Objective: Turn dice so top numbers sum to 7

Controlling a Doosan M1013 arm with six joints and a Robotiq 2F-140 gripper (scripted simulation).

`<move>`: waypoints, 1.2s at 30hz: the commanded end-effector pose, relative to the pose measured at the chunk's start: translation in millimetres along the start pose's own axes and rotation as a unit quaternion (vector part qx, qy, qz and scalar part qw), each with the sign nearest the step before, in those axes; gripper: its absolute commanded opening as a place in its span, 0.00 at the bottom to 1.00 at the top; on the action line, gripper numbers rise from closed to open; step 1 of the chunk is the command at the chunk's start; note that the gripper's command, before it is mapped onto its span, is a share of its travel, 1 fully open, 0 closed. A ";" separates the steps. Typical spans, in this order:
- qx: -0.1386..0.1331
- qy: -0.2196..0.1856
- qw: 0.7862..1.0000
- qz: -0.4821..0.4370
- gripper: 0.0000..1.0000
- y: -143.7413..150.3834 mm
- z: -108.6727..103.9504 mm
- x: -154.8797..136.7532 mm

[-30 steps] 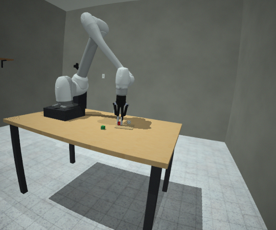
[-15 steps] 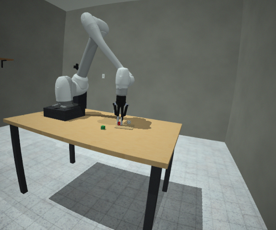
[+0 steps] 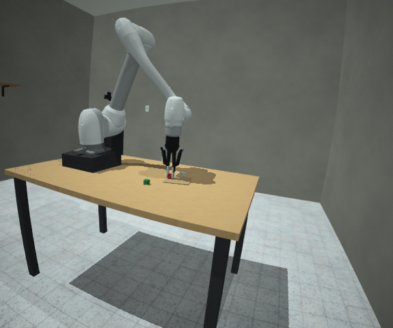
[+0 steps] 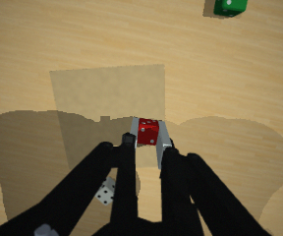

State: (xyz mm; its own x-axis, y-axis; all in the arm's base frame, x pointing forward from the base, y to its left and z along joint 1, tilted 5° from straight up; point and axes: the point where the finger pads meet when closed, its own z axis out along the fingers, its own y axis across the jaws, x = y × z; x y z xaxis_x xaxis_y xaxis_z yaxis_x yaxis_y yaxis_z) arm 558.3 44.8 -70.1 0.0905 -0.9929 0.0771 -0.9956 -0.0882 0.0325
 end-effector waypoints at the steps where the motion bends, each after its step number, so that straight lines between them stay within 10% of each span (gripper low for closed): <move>1: 0.001 0.000 1.000 0.001 0.13 -0.1 3.3 0.6; 36: 0.001 0.000 1.000 0.001 0.25 -0.1 3.3 0.6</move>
State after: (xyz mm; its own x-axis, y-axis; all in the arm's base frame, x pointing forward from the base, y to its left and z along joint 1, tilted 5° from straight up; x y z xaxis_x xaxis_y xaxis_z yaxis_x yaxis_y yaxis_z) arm 558.3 44.8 -70.2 0.0905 -0.9929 0.0771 -0.9956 -0.0883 0.0325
